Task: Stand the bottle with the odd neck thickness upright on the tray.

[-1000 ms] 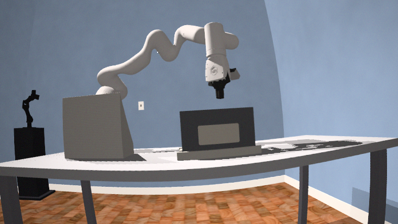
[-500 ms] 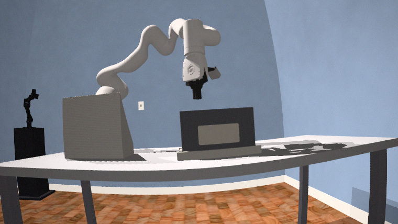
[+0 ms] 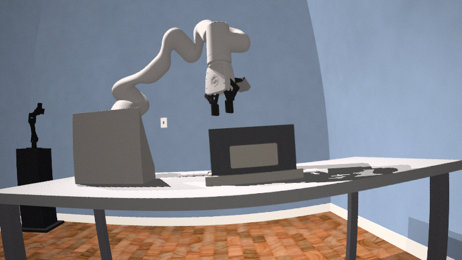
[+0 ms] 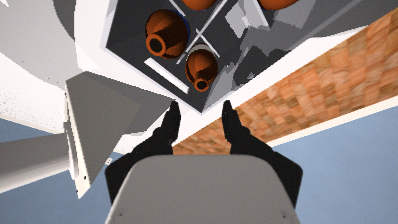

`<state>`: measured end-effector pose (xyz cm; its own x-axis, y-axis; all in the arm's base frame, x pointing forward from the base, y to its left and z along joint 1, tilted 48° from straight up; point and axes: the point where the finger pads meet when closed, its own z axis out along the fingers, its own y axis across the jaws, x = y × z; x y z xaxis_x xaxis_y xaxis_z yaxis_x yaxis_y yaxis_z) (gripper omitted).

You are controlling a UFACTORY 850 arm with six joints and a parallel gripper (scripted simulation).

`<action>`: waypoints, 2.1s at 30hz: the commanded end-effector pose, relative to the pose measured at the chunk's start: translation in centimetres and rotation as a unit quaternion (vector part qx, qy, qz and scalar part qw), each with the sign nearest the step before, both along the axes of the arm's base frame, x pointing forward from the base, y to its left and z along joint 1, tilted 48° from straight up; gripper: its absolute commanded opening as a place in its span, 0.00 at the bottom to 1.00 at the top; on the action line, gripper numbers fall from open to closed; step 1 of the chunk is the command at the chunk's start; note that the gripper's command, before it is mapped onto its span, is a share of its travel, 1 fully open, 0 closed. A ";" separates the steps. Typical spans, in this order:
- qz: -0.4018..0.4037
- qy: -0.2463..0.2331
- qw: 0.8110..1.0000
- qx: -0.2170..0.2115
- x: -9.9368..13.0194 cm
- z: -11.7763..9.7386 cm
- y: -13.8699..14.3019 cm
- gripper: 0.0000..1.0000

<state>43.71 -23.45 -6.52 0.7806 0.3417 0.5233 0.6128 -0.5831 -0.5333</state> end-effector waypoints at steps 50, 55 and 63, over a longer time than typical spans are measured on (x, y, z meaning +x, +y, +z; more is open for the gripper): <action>-0.001 -0.001 1.000 -0.001 0.2 -0.8 0.8 0.65; -0.001 -0.001 1.000 -0.001 0.2 -1.1 1.1 0.65; -0.001 -0.001 1.000 -0.001 0.4 -1.8 1.9 0.65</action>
<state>43.96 -21.88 -8.01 0.7809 0.3416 0.5230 0.6124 -0.5837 -0.5332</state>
